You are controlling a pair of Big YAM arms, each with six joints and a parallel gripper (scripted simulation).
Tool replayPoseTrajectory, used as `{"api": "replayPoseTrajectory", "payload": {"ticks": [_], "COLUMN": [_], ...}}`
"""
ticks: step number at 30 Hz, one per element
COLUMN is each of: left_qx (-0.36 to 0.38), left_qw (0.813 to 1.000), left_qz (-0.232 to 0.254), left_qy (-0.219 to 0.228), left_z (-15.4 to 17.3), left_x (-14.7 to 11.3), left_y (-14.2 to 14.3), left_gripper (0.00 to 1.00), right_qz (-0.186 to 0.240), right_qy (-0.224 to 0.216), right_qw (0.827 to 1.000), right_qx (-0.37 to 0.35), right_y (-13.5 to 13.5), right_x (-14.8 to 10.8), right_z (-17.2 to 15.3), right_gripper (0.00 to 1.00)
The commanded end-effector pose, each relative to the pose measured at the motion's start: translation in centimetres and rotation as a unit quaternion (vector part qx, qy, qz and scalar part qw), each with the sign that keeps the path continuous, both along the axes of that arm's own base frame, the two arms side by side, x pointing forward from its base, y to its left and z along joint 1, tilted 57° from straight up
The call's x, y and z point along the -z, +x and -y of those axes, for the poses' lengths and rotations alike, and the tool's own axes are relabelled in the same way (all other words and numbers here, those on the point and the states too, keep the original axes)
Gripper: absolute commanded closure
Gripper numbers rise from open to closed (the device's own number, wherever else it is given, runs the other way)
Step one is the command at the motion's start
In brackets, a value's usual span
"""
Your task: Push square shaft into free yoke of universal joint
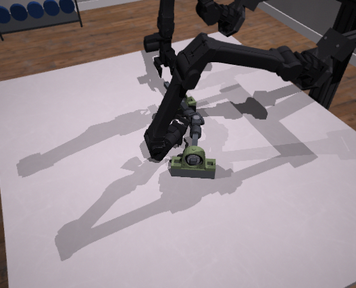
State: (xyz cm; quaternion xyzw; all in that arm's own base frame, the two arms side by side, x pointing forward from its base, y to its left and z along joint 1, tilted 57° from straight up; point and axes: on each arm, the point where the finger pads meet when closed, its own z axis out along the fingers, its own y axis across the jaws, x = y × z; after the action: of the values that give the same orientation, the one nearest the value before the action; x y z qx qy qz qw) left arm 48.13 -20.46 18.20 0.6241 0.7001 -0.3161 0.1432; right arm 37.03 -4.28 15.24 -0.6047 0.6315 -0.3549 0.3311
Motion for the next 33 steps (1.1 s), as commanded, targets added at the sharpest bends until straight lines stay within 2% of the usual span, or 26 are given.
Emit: {"api": "replayPoseTrajectory", "payload": {"ticks": [1,7,11,13,17,23,28,30,31,33], "left_qx": [-0.034,-0.079,-0.151,-0.151,-0.217,-0.312,-0.370,-0.370,-0.380,-0.402], "left_qw": [0.998,0.974,0.942,0.942,0.901,0.828,0.774,0.774,0.769,0.748], "left_qz": [0.060,0.213,0.299,0.299,0.375,0.464,0.502,0.502,0.501,0.510], "left_qy": [0.001,0.022,0.020,0.020,0.003,-0.052,-0.107,-0.107,-0.113,-0.140], "left_z": [-1.0,1.6,3.3,3.3,4.7,5.2,5.2,5.2,5.3,5.2], "left_x": [-3.1,-6.2,-7.1,-7.1,-6.5,-7.7,-8.3,-8.3,-7.1,-7.3], "left_y": [1.8,5.4,7.2,7.2,8.1,6.8,4.5,4.5,4.0,2.5], "left_gripper": [0.00,0.00,0.00,0.00,0.00,0.00,0.00,0.00,0.00,0.00], "right_qz": [-0.008,-0.008,-0.008,-0.008,-0.008,-0.008,-0.008,-0.008,-0.008,-0.008], "right_qy": [0.000,0.000,0.000,0.000,0.000,0.000,0.000,0.000,0.000,0.000], "right_qw": [1.000,1.000,1.000,1.000,1.000,1.000,1.000,1.000,1.000,1.000], "right_qx": [0.001,0.001,0.001,0.001,0.001,0.001,0.001,0.001,0.001,0.001], "right_y": [-0.1,-0.1,-0.1,-0.1,-0.1,-0.1,-0.1,-0.1,-0.1,-0.1], "right_x": [0.4,0.4,0.4,0.4,0.4,0.4,0.4,0.4,0.4,0.4], "right_z": [0.1,0.1,0.1,0.1,0.1,0.1,0.1,0.1,0.1,0.1], "right_gripper": [0.36,0.36,0.36,0.36,0.36,0.36,0.36,0.36,0.36,0.36]}}
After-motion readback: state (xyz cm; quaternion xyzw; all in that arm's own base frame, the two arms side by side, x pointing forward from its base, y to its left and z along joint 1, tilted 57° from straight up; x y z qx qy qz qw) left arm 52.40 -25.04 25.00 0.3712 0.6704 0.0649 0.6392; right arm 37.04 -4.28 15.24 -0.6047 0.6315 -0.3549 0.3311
